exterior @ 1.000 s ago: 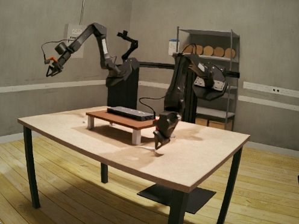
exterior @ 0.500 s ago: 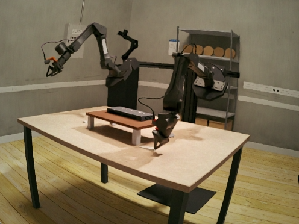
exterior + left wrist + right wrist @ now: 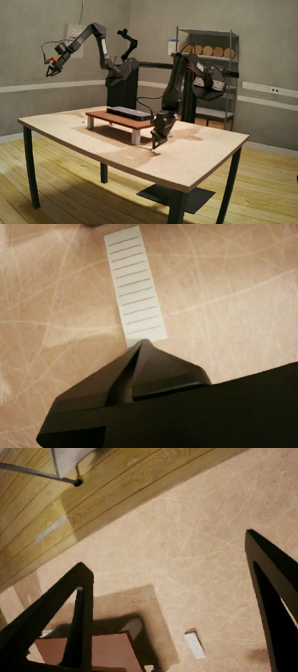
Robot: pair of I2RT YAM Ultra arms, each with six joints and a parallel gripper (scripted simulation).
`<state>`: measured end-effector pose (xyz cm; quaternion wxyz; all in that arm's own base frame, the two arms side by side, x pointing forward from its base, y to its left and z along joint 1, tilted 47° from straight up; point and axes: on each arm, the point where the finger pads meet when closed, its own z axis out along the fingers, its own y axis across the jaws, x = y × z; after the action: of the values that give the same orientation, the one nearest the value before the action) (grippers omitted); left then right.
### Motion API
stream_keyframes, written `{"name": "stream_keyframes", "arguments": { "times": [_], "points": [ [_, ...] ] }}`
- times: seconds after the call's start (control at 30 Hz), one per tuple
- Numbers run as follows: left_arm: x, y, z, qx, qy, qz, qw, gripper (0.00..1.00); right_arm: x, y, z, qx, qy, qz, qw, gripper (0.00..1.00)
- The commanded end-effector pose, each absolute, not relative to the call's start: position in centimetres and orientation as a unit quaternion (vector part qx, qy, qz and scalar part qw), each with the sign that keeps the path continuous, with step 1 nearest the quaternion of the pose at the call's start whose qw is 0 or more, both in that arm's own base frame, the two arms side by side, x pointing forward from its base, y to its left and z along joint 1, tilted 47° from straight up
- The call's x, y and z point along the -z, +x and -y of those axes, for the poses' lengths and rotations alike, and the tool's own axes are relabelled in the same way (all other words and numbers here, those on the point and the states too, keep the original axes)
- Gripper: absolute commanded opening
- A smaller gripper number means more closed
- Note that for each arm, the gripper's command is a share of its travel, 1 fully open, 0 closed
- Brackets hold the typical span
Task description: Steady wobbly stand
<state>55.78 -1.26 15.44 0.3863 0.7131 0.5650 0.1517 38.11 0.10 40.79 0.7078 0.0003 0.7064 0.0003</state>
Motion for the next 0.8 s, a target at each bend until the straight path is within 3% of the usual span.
{"name": "stream_keyframes", "arguments": {
  "times": [0.0, 0.77],
  "points": [
    [-16.1, 55.3, 2.1, -0.155, 0.713, -0.561, 0.39, 0.0, -42.4, 37.2, -0.2, 0.002, -0.005, -0.689, 0.725, 1.0],
    [-16.1, 55.3, 3.1, -0.157, 0.713, -0.561, 0.39, 0.0, -42.4, 37.2, -0.2, 0.002, -0.005, -0.689, 0.725, 1.0]
  ]
}}
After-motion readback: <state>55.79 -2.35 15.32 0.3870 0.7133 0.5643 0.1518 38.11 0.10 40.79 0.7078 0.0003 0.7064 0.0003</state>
